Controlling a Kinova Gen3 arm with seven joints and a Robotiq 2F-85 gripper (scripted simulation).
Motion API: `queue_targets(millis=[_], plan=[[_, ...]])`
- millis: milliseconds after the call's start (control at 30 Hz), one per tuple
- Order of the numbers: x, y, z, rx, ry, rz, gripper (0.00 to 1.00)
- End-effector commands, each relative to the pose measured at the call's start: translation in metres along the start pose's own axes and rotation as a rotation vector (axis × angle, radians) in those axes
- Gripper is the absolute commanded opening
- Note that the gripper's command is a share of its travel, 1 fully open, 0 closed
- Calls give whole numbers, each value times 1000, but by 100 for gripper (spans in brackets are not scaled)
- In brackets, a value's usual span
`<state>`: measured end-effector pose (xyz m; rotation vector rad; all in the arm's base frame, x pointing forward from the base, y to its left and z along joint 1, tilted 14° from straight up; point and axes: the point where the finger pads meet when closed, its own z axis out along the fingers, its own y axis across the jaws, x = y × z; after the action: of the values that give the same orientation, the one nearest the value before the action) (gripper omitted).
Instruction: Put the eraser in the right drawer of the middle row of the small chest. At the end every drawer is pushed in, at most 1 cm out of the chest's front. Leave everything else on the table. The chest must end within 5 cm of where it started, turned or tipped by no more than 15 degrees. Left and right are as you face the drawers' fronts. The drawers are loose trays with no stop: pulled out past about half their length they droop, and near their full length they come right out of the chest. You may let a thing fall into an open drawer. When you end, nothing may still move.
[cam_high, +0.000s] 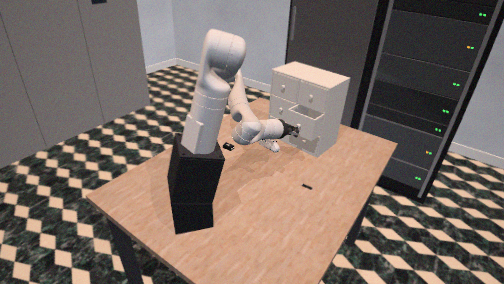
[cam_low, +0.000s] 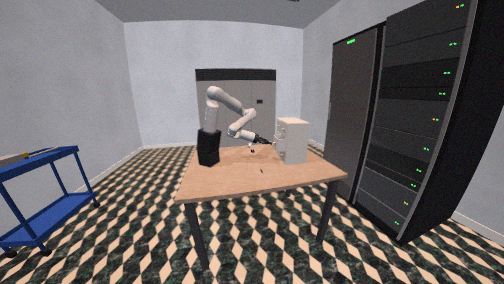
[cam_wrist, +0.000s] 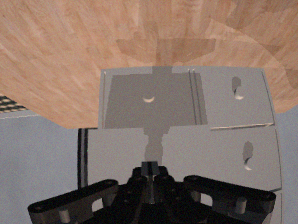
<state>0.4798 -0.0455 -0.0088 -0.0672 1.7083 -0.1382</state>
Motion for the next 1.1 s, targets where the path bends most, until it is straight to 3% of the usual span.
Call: queue_targets(millis=[0, 1067], plan=[[-4, 1, 3, -1, -8, 4, 0], [-22, 1, 51, -1, -8, 4, 0]])
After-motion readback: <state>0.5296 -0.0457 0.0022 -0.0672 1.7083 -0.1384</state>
